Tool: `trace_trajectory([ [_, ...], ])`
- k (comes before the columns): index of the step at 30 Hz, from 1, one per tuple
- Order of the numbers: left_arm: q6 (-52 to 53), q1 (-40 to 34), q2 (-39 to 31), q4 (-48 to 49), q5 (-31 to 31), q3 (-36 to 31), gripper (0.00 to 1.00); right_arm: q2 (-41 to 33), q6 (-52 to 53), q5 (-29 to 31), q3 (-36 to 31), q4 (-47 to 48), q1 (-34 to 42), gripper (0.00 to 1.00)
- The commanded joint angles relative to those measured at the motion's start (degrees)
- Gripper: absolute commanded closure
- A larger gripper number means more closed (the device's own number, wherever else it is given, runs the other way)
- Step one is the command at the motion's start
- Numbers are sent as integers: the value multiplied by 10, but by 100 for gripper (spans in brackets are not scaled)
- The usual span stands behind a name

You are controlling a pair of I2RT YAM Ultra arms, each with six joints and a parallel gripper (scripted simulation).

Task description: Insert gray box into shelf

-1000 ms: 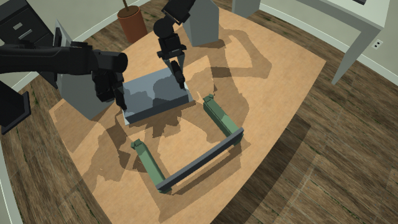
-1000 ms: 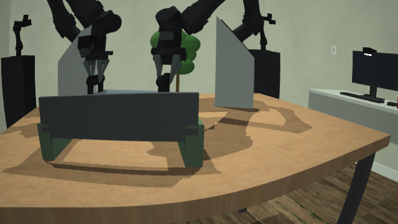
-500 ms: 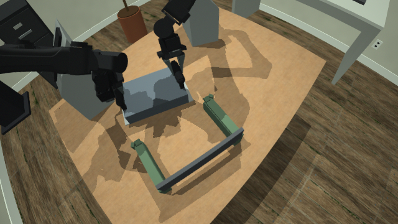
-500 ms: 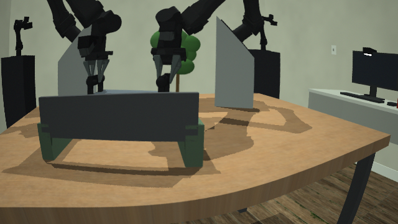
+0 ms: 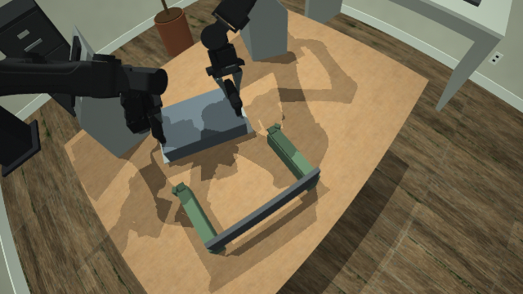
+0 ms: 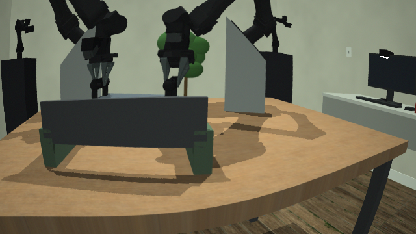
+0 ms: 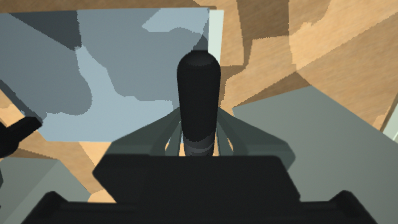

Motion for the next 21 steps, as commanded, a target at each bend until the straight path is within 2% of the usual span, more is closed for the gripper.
trace_trajectory([
  [1,3,-33,-36,-24,-29,-3,86,-40,12,-5,22,-39,30,86],
  [2,-3,-35,-40,-40,-26,21,86,-39,15,-5,25,-49,33,86],
  [11,-36,-57,-63,-93,-36,25,86,-62,43,-15,28,-83,59,86],
  [14,-29,-57,-64,-83,-34,26,86,-62,36,-10,29,-74,60,86],
  [21,-67,-80,-89,-155,-45,27,86,-88,71,-25,32,-131,89,86],
])
